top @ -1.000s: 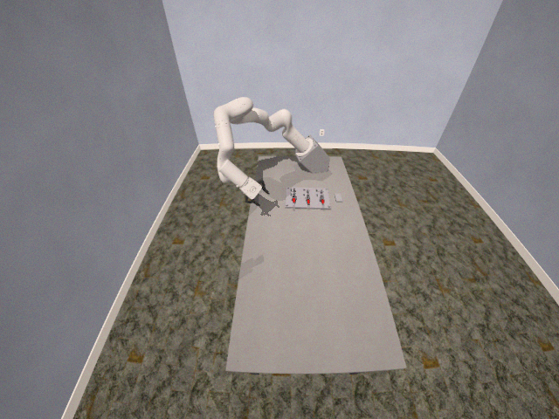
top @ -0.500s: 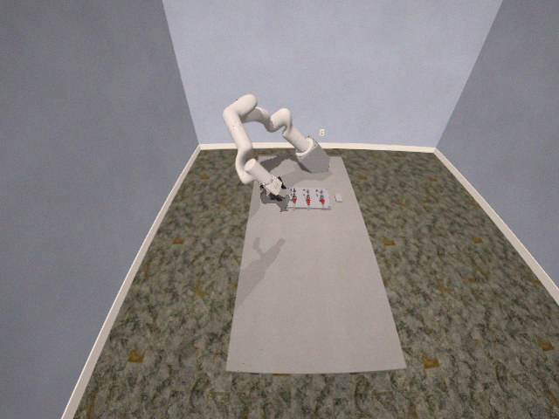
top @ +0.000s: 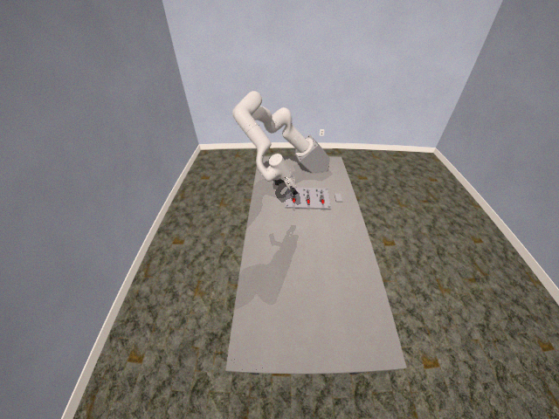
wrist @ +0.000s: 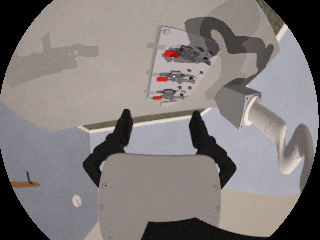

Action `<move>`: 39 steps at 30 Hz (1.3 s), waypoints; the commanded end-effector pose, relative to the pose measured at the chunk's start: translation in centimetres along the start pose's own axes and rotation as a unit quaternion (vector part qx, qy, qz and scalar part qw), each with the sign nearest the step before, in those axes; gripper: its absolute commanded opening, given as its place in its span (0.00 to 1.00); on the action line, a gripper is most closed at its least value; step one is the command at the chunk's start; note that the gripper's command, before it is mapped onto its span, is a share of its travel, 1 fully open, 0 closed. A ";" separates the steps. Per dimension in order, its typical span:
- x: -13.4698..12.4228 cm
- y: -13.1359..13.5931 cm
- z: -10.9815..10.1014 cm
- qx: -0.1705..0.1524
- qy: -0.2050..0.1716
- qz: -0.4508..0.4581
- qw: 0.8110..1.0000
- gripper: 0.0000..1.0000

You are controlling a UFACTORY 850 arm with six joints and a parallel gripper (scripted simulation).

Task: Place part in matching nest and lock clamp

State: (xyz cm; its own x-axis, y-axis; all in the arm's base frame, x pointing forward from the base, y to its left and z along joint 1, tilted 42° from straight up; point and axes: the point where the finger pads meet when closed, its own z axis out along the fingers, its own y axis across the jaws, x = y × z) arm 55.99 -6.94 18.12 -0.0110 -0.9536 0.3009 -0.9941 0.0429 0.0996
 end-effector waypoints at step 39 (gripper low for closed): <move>-10.5 16.6 11.1 -0.048 0.222 -0.601 0.766 1.00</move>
State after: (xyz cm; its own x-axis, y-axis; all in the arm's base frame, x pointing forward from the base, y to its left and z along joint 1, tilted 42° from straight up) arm 39.97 -0.07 6.84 0.9323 -0.2471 0.2640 -0.3590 -0.7206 0.5932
